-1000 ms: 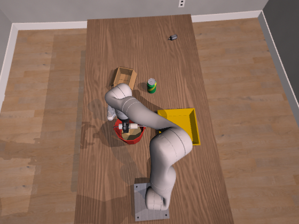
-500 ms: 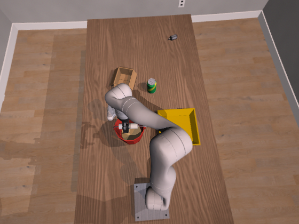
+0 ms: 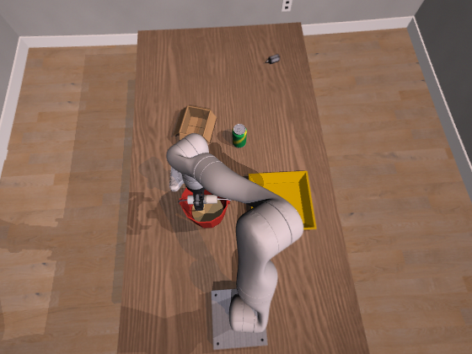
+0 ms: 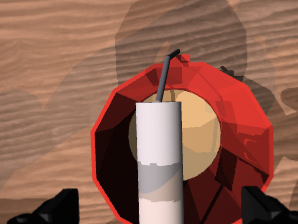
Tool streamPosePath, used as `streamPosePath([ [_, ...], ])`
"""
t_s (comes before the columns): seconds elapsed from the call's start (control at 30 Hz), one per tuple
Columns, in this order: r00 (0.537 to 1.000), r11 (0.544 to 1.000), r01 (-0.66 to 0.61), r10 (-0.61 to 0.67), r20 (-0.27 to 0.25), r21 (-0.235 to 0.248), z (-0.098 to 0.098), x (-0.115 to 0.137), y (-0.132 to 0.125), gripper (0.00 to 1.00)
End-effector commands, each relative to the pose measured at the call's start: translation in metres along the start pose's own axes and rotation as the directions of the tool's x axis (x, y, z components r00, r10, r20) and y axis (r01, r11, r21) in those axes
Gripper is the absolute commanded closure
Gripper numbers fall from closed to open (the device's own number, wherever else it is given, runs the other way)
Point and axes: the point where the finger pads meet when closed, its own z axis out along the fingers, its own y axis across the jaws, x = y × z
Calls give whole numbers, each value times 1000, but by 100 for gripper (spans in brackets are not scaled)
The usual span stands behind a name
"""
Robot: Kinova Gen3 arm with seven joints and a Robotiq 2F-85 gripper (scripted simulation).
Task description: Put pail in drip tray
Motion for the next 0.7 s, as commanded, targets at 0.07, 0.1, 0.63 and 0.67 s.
streamPosePath([
  [0.07, 1000, 1000, 1, -1, 1, 4, 10, 0, -1, 0],
  [0.1, 1000, 1000, 1, -1, 1, 4, 12, 0, -1, 0],
  [0.63, 1000, 1000, 1, -1, 1, 4, 45, 1, 0, 0],
  [0.67, 1000, 1000, 1, -1, 1, 4, 47, 1, 0, 0],
])
